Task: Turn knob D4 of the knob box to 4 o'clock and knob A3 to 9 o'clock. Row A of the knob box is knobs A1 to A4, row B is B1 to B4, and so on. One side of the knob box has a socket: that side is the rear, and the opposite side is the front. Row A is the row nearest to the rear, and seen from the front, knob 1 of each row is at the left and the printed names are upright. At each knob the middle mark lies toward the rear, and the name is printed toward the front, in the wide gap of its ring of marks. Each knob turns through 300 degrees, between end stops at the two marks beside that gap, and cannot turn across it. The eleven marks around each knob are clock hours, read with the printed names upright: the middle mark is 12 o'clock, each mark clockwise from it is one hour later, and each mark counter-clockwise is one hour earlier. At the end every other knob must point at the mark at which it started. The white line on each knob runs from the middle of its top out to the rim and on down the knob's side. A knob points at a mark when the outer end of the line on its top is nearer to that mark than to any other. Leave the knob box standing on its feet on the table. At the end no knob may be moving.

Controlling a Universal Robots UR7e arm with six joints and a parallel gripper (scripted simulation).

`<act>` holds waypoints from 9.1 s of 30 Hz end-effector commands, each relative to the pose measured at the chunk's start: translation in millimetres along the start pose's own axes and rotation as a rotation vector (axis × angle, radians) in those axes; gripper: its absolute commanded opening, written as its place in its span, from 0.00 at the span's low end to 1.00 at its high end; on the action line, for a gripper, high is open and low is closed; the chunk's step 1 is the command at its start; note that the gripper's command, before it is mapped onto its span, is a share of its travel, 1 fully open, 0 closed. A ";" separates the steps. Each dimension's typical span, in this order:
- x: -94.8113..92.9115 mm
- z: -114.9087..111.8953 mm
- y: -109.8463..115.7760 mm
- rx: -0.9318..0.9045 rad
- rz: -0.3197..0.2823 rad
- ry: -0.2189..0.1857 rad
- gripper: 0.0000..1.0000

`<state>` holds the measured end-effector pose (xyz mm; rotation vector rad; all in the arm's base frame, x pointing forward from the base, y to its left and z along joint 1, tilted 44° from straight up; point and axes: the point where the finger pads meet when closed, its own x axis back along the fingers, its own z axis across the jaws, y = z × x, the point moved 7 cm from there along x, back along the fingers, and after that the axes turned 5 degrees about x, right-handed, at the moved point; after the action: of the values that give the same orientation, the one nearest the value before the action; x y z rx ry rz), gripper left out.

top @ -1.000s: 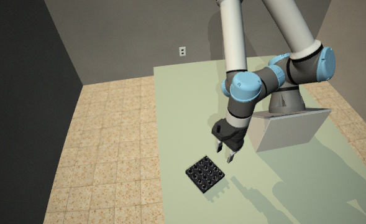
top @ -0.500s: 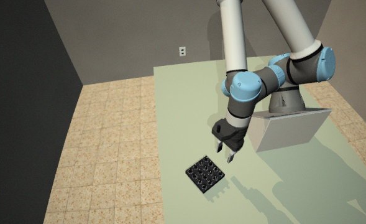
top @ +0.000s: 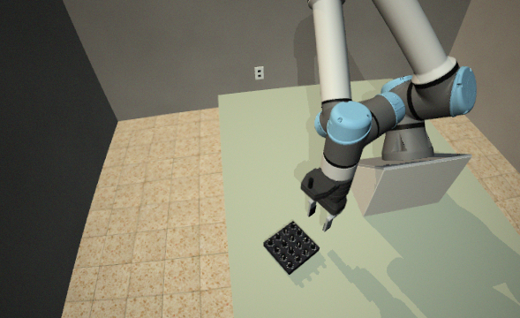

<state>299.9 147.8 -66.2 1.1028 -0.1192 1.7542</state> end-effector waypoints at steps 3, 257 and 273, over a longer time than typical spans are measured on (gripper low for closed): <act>0.3 0.1 -0.2 0.000 0.001 0.000 1.00; -37.6 55.0 -67.3 -0.254 0.001 0.000 0.46; -37.6 55.0 -67.3 -0.254 0.001 0.000 0.46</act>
<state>388.8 124.1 -88.2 0.9180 -0.3322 1.6860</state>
